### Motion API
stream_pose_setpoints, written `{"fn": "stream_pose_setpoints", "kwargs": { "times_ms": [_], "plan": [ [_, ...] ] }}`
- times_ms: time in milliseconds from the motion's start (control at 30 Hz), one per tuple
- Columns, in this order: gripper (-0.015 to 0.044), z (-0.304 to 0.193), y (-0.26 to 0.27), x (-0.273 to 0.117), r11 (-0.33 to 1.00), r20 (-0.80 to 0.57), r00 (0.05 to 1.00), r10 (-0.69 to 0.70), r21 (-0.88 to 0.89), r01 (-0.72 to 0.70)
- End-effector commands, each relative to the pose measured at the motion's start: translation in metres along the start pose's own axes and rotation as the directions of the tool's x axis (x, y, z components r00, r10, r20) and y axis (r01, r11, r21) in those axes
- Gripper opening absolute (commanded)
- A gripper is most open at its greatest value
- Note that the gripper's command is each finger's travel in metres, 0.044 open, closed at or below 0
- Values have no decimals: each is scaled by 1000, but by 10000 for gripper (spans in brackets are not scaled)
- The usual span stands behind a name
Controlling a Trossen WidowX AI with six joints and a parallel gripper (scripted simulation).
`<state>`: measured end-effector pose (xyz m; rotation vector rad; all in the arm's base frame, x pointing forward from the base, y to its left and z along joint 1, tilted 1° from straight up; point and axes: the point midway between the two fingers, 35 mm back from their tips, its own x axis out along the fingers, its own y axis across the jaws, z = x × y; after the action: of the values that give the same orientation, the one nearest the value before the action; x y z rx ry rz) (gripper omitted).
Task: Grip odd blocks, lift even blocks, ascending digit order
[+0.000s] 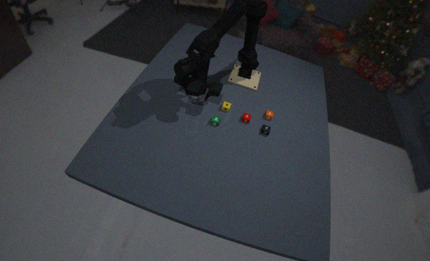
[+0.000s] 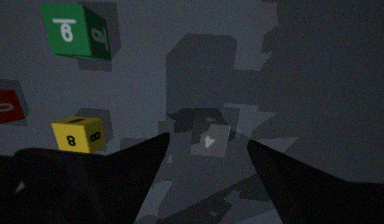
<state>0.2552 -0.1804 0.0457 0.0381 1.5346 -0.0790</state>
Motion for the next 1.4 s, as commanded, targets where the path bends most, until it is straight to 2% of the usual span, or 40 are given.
{"fn": "stream_pose_setpoints", "kwargs": {
  "times_ms": [0,100,233,300,467,600,967,1367],
  "plan": [
    [400,0,0,-2,1000,2,1000,2,-7,-2],
    [400,1,0,-33,1000,2,1000,2,-7,-2],
    [400,0,0,-36,1000,2,1000,2,-7,-2],
    [348,1,-1,-44,1000,2,1000,2,-7,-2],
    [216,1,-1,-108,1000,2,1000,2,-7,-2],
    [120,0,0,-117,1000,2,1000,2,-7,-2],
    [120,5,10,-117,1000,4,1000,1,-11,-1],
    [120,26,159,-119,999,26,1000,11,-46,-10]
  ]
}}
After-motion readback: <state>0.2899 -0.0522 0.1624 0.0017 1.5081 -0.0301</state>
